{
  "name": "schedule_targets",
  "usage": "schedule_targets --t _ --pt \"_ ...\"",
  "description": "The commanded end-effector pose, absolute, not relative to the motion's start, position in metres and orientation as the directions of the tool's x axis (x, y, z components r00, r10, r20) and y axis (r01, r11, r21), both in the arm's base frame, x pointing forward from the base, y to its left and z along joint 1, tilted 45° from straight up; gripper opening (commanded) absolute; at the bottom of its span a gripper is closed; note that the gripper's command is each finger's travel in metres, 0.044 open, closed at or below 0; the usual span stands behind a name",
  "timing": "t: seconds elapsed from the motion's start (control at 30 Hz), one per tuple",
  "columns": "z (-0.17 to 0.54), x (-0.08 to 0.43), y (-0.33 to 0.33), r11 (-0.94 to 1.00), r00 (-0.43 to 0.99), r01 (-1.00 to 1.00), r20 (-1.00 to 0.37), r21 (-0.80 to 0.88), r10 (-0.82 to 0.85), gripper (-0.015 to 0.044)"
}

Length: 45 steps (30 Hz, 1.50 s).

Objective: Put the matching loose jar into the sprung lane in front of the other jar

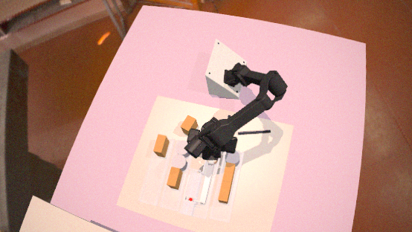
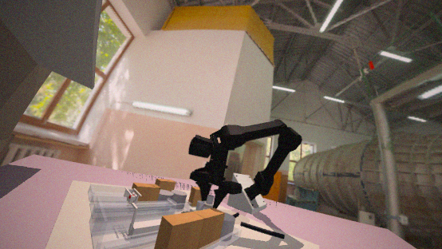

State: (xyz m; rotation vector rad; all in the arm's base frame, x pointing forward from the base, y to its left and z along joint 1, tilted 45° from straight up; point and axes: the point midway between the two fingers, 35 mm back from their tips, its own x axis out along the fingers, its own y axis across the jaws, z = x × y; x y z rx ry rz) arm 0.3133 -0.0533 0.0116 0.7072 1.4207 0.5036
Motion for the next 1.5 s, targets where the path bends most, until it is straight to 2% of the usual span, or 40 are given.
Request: schedule_targets --t 0.0,1.47 --pt "0.017 0.325 -0.057 0.703 0.133 0.080 -0.707 0.707 0.695 0.0000" --pt "0.021 0.337 -0.060 0.703 0.133 0.079 -0.706 0.707 0.695 0.0000"
